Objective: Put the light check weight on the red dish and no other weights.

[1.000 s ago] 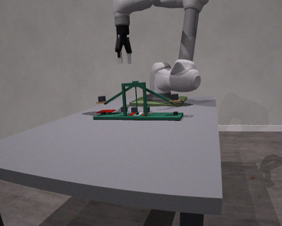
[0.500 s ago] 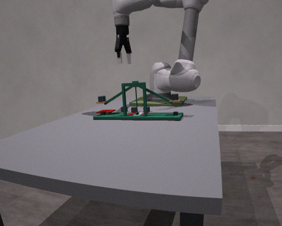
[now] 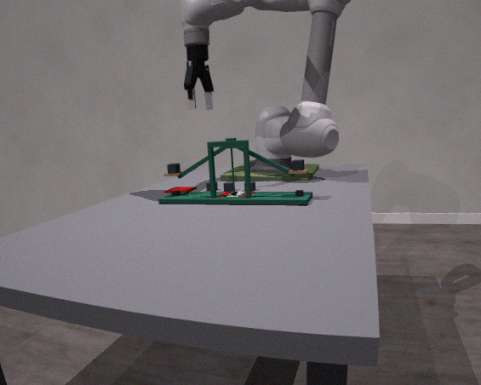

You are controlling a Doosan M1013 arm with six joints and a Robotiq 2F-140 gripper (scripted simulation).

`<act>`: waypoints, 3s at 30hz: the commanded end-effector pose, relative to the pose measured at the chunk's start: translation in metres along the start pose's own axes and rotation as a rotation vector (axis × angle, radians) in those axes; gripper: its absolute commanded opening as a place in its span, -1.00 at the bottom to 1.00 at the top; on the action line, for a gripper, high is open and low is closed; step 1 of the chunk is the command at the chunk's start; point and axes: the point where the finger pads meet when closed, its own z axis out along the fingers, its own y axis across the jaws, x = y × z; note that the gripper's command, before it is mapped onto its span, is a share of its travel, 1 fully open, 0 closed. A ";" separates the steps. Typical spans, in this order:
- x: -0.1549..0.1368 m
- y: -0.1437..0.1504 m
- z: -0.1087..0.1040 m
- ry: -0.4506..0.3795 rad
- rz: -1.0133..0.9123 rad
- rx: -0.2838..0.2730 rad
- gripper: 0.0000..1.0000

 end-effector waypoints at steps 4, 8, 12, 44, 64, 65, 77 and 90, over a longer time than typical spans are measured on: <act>0.029 0.000 0.000 -0.001 -0.001 0.000 1.00; 0.034 0.000 0.000 -0.001 -0.001 0.000 1.00; 0.034 0.000 0.000 -0.001 -0.001 0.000 1.00; 0.034 -0.170 0.090 -0.001 -0.001 0.000 -0.30; 0.034 -0.170 0.090 -0.001 -0.001 0.000 -0.30; 0.034 -0.170 0.090 -0.001 -0.001 0.000 -0.30; 0.034 -0.170 0.092 -0.001 -0.001 0.000 -0.30; 0.034 -0.170 0.103 -0.001 -0.001 0.000 -0.30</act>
